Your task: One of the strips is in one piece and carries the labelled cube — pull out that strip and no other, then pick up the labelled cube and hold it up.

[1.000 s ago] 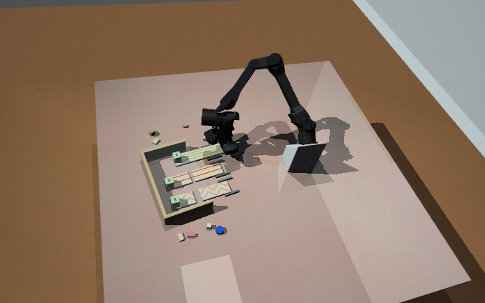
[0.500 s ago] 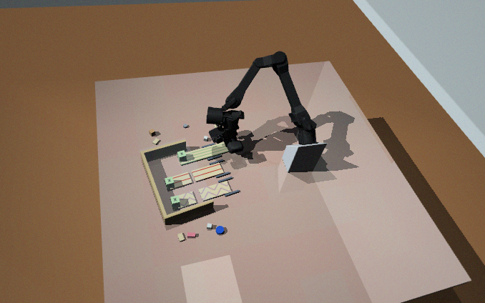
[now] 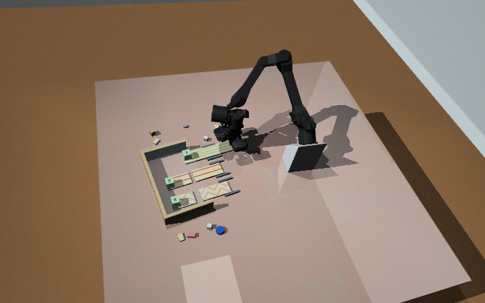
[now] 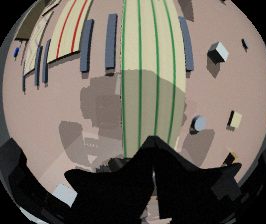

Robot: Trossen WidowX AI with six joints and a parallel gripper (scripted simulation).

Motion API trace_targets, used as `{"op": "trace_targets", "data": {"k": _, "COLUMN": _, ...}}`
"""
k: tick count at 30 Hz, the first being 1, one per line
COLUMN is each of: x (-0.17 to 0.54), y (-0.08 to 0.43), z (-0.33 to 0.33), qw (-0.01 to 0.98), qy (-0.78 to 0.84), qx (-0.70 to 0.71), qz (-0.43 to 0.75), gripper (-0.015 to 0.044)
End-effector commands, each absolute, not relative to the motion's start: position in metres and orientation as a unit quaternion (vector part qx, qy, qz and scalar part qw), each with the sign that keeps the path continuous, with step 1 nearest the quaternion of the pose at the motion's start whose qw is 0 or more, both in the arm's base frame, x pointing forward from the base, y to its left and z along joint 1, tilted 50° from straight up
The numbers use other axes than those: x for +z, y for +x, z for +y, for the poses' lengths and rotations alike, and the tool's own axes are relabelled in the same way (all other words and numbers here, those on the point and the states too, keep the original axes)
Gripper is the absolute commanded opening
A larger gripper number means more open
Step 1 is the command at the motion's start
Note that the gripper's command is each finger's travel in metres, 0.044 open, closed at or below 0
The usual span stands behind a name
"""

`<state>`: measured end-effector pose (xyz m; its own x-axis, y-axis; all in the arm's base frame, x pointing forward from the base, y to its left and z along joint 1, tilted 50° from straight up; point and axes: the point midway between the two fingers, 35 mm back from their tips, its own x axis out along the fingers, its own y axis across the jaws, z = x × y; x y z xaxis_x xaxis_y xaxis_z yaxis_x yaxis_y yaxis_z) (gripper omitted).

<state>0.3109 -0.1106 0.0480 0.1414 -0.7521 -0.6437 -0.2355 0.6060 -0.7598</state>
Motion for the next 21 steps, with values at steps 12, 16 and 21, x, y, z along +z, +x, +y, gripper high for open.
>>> {"op": "trace_targets", "data": {"k": 12, "x": 0.047, "y": 0.282, "z": -0.123, "qw": 0.633, "qy": -0.392, "qx": -0.204, "qz": 0.635, "gripper": 0.0}}
{"op": "trace_targets", "data": {"k": 16, "x": 0.047, "y": 0.277, "z": -0.125, "qw": 0.633, "qy": -0.392, "qx": -0.204, "qz": 0.636, "gripper": 0.0}}
{"op": "trace_targets", "data": {"k": 21, "x": 0.048, "y": 0.271, "z": -0.126, "qw": 0.633, "qy": -0.392, "qx": -0.204, "qz": 0.636, "gripper": 0.0}}
